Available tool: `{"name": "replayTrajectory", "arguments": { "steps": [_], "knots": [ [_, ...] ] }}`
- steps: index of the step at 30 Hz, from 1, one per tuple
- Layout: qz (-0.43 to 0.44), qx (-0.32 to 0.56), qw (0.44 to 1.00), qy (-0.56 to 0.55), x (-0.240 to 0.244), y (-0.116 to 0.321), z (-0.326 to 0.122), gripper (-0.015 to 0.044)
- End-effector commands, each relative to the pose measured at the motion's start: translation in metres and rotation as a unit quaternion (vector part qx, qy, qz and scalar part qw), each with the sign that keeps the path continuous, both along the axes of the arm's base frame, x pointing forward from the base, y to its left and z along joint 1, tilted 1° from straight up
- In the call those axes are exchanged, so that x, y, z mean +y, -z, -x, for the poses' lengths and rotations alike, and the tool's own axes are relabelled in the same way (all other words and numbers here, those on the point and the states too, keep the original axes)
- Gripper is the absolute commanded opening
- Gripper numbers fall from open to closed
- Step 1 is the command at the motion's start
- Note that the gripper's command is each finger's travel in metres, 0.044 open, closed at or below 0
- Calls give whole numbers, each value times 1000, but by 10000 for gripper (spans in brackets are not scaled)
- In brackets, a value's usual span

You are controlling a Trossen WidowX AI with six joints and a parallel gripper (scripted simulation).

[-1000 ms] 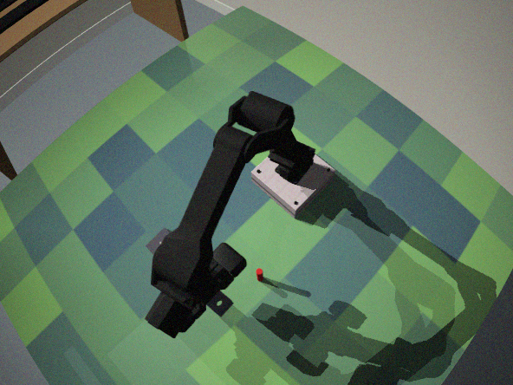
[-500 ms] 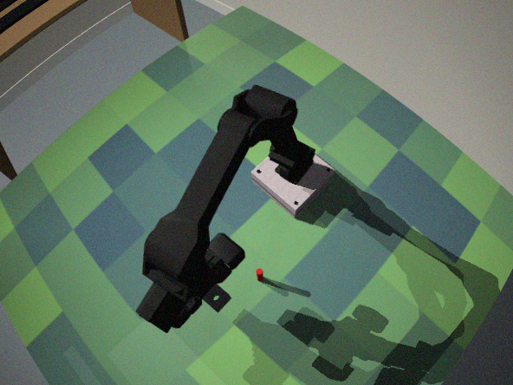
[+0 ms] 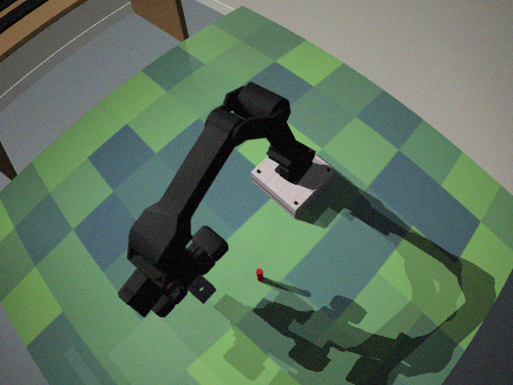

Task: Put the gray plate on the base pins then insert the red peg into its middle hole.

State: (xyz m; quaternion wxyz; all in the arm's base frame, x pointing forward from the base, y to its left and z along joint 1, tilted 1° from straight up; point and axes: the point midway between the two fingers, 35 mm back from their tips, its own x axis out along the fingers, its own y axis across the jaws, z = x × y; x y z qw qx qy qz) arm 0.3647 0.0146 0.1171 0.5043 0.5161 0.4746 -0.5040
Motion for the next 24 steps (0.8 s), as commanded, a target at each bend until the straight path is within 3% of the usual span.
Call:
{"name": "replayTrajectory", "arguments": {
  "steps": [1, 24],
  "knots": [
    [2, 1, 1000, 0, -10, 6, 0, 0],
    [5, 3, 1000, 10, -78, 39, 5, 0]
  ]
}}
